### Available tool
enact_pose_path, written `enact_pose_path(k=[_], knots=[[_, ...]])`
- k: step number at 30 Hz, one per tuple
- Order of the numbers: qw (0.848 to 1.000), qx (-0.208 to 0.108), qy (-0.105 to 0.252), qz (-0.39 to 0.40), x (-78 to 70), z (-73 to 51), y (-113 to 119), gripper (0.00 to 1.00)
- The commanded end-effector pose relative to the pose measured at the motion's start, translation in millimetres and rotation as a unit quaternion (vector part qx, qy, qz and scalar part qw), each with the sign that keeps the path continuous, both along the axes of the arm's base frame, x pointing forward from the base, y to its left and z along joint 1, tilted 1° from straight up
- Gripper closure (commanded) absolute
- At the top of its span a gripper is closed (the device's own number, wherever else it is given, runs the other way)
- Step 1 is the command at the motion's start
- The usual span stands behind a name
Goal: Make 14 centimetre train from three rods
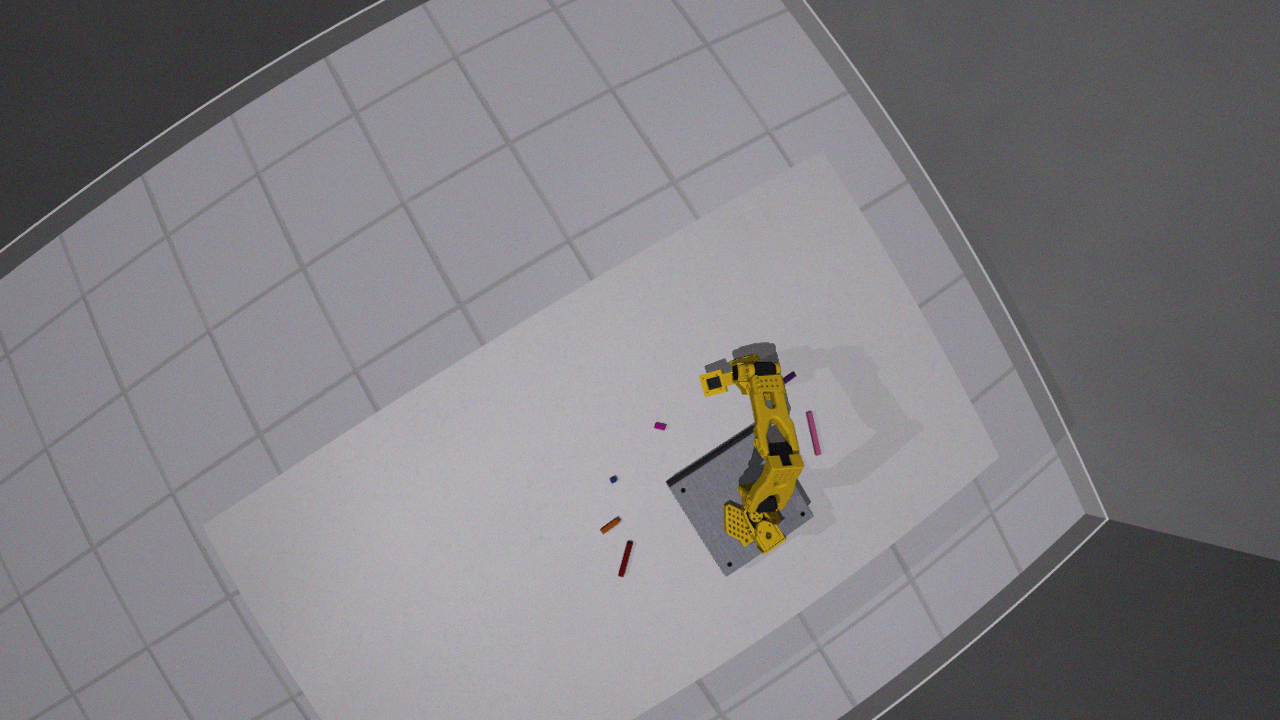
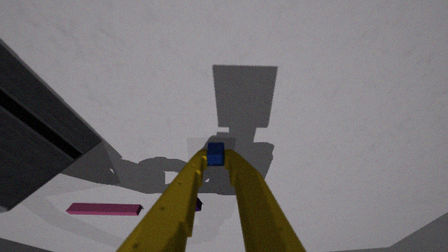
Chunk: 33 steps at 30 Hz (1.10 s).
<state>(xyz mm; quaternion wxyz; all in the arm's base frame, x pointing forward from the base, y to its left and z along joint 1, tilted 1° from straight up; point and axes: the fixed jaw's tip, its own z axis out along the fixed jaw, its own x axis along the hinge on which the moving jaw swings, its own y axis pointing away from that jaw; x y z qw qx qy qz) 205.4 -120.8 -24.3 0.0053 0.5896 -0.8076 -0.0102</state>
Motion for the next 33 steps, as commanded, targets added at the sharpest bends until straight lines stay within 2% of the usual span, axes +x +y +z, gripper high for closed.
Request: enact_pose_path(k=[1, 21, 33], knots=[[1.000, -0.004, -0.008, -0.003, -1.1, 2.3, -7.1, 1.00], [1.000, -0.004, -0.008, -0.003, -1.1, 1.9, -7.2, 1.00], [1.000, -0.004, -0.008, -0.003, -1.0, -6.4, -7.3, 1.00]])
